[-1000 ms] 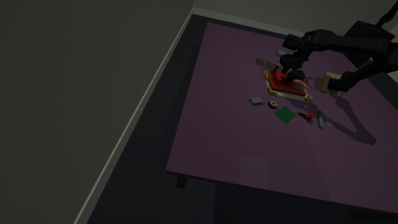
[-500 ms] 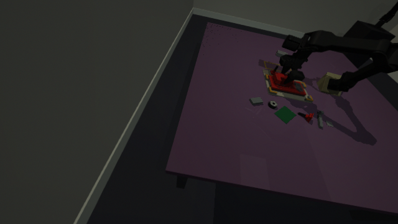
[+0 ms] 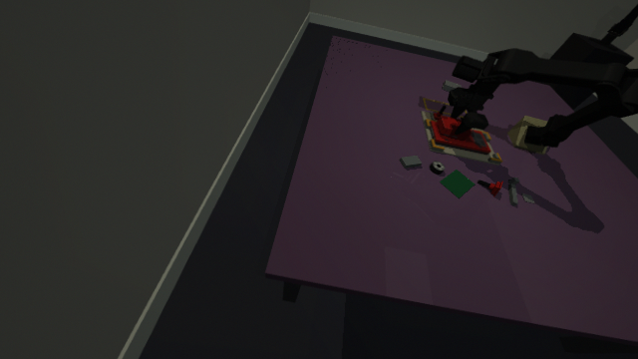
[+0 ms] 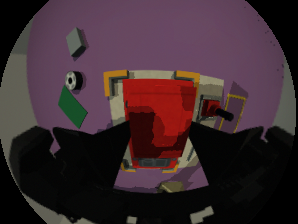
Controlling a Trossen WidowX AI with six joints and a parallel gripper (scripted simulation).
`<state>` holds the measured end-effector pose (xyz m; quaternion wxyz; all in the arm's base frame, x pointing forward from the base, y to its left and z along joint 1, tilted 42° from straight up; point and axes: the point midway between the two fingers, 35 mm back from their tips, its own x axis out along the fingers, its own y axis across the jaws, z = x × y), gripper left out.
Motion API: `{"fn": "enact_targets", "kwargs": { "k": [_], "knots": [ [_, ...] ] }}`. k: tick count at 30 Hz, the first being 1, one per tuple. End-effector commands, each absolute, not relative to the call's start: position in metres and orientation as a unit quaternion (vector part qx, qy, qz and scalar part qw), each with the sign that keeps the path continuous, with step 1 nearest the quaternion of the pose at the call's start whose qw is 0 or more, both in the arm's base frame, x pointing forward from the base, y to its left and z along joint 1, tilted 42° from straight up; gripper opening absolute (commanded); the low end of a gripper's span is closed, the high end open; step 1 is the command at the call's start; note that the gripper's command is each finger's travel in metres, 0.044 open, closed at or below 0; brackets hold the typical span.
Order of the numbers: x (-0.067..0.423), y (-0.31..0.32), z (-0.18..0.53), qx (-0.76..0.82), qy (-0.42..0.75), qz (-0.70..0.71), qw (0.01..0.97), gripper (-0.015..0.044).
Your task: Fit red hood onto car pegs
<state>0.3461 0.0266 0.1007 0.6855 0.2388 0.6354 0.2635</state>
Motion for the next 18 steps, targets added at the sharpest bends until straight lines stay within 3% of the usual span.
{"fn": "enact_targets", "kwargs": {
  "k": [1,18],
  "knots": [
    [0.3452,0.027,0.1011,0.24,0.637,0.264,0.684,0.0],
    [0.3453,0.0253,0.1028,0.239,0.637,0.264,0.684,0.0]
  ]
}}
